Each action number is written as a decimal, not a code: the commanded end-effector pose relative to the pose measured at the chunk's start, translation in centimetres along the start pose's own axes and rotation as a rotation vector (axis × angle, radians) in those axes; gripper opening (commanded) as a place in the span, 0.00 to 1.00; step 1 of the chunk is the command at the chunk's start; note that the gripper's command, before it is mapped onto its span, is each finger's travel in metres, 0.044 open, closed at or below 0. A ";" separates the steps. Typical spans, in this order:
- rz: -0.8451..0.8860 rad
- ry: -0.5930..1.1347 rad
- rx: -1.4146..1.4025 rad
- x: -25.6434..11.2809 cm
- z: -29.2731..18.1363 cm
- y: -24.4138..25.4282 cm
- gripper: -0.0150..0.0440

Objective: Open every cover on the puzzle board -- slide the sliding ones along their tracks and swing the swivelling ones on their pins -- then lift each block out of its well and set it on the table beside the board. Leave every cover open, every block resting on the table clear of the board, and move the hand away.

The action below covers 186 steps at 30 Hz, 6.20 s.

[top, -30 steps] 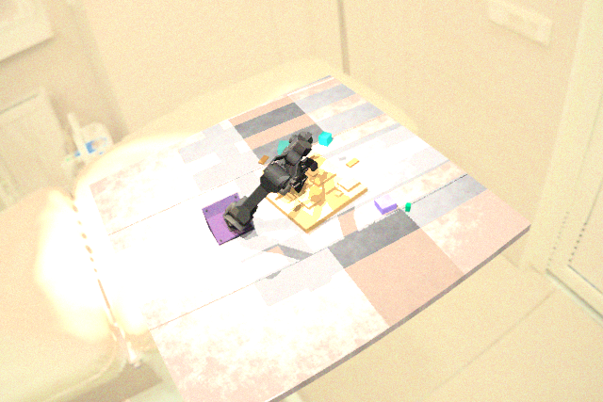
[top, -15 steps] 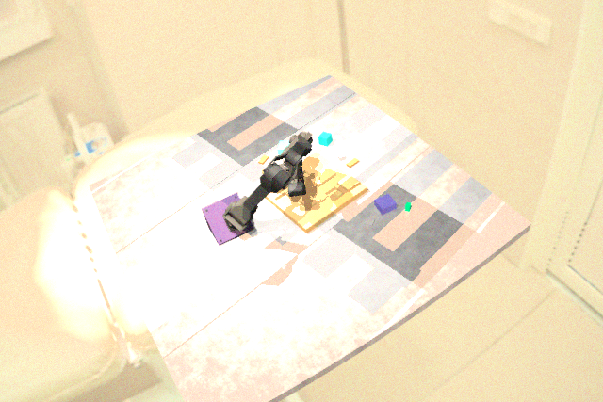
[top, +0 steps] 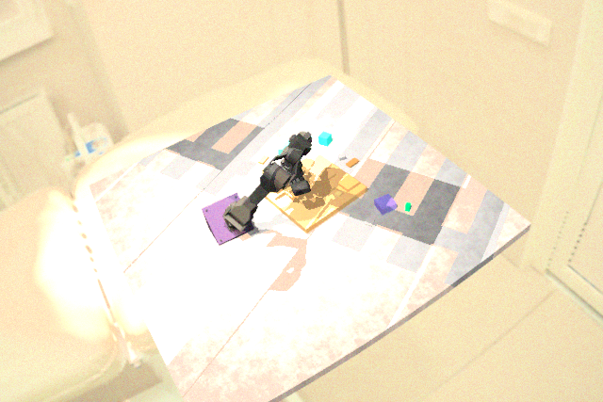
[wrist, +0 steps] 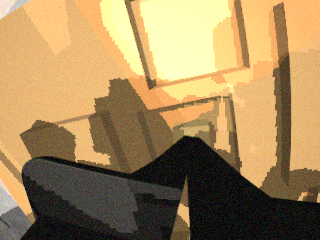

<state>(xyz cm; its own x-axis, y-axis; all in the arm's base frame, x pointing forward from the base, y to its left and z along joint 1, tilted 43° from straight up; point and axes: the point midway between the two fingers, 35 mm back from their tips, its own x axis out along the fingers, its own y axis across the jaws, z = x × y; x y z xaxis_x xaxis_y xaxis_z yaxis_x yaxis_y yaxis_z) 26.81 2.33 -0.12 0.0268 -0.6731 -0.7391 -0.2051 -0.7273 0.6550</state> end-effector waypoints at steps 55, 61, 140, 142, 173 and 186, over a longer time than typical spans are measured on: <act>-0.005 -0.001 1.291 -4.8 -0.1 -0.2 0.50; -0.004 0.000 1.291 -3.2 -0.1 -0.1 0.50; -0.007 -0.001 1.298 0.5 -0.2 -0.1 0.47; -0.007 -0.001 1.298 0.5 -0.2 -0.1 0.45; -0.006 -0.002 1.294 -2.1 -0.2 -0.2 0.39; -0.005 -0.001 1.291 -3.8 0.0 -0.2 0.39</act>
<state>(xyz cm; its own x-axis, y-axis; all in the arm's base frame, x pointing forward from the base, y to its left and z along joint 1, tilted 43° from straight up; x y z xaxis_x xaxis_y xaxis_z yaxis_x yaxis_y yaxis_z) 26.64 4.41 2.09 0.0217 -0.6757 -0.7368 -0.9967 -0.0726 0.0373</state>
